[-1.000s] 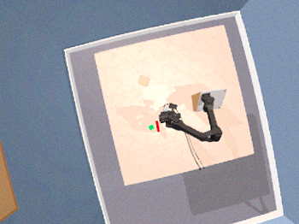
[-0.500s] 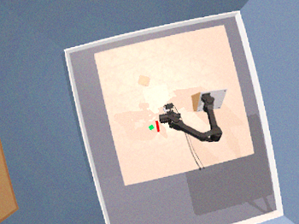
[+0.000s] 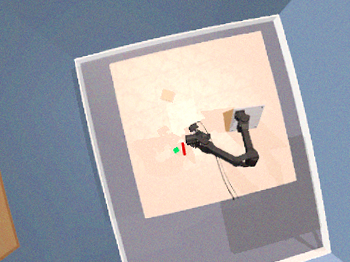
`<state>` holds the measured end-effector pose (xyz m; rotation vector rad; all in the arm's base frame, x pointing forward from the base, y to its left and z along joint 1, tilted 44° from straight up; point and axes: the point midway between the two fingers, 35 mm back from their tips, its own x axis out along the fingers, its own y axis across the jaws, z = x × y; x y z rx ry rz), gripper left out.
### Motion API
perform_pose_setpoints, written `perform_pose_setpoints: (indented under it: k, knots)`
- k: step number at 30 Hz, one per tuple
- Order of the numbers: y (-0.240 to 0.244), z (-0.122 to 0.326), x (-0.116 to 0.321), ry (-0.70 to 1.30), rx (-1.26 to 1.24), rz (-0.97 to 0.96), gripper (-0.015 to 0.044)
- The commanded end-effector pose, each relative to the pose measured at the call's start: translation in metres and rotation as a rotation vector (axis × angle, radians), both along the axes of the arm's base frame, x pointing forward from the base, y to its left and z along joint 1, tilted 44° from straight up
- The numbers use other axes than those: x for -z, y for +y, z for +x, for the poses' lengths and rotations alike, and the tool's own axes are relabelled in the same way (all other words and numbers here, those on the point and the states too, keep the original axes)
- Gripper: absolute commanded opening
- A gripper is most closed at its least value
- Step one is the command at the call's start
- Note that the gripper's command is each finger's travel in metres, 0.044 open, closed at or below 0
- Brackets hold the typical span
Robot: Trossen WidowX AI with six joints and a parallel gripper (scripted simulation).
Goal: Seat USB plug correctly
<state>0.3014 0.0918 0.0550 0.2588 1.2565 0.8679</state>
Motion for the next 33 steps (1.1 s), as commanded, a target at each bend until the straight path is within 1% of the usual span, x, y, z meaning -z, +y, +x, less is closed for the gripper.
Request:
perform_pose_setpoints:
  k: [1,33]
  knots:
    - [0.0001,-0.0004,0.0005,-0.074,-0.079,-0.006,0.0000]
    - [0.0001,-0.0004,0.0005,-0.655,-0.682,-0.046,0.0000]
